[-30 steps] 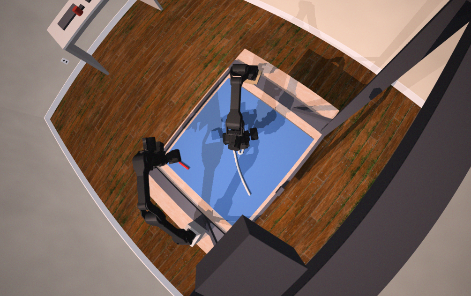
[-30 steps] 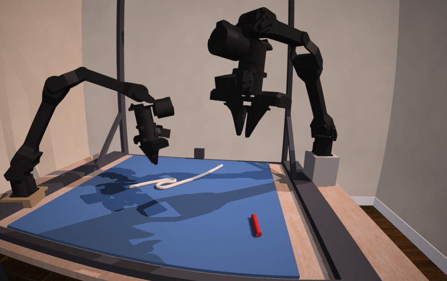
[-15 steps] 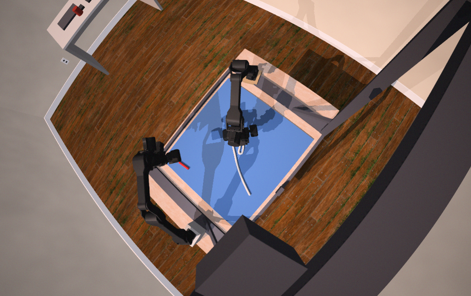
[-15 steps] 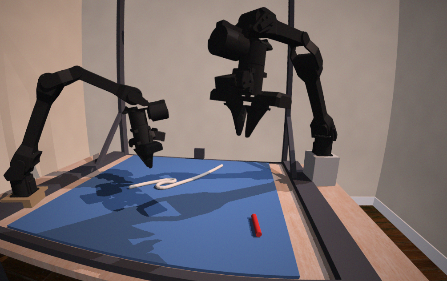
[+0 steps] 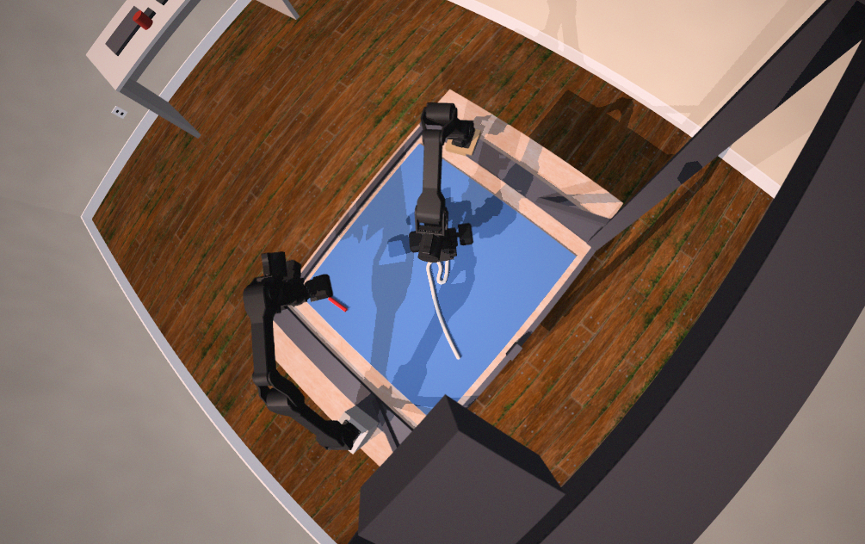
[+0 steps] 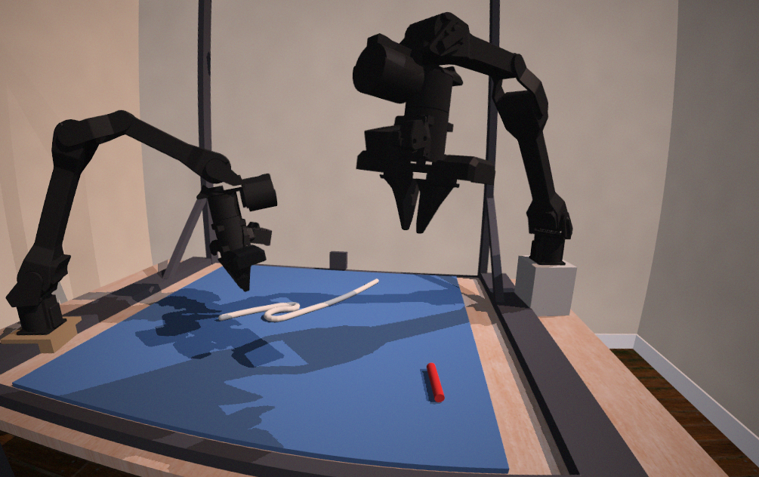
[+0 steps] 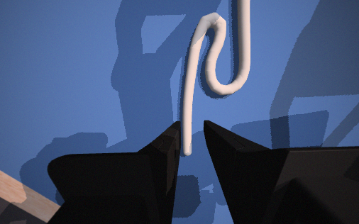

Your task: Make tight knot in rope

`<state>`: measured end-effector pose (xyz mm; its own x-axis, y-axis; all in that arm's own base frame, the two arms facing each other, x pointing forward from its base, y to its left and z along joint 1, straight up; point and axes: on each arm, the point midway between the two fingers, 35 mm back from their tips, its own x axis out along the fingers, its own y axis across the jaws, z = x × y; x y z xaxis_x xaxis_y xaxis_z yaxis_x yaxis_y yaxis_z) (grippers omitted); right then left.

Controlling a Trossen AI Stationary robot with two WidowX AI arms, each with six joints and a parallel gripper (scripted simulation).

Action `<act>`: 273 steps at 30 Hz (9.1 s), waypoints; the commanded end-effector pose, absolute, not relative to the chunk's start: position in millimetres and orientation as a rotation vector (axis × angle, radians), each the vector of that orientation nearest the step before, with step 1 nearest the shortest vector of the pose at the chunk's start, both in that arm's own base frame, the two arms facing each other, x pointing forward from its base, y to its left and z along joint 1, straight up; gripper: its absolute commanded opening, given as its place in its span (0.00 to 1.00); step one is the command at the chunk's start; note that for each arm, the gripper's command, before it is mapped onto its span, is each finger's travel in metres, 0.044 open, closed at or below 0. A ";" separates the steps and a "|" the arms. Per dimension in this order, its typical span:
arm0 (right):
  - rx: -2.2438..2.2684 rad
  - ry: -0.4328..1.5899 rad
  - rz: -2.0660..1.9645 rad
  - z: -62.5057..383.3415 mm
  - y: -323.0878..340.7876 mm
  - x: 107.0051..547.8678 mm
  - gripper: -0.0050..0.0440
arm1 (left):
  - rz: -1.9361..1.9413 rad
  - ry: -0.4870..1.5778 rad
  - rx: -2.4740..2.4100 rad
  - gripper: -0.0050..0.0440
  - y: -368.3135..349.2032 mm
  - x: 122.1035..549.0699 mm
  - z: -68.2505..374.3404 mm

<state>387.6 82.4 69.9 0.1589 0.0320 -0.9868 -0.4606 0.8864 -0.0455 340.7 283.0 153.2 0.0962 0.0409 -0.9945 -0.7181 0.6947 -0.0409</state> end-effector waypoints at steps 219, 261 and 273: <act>-0.333 1.340 0.381 114.9 161.6 380.8 0.19 | 0.625 1.327 -0.612 0.31 282.6 341.0 170.2; -0.327 1.338 0.387 117.5 199.3 431.1 0.19 | 0.625 1.327 -0.612 0.31 282.6 341.0 170.2; -0.326 1.337 0.389 118.2 208.5 443.4 0.19 | 0.625 1.327 -0.612 0.31 282.6 341.0 170.2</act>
<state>440.1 206.3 109.9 0.1659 0.0765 -0.9832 -0.4549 0.8905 -0.0075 340.7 283.0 153.2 0.0962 0.0409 -0.9945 -0.7181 0.6947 -0.0409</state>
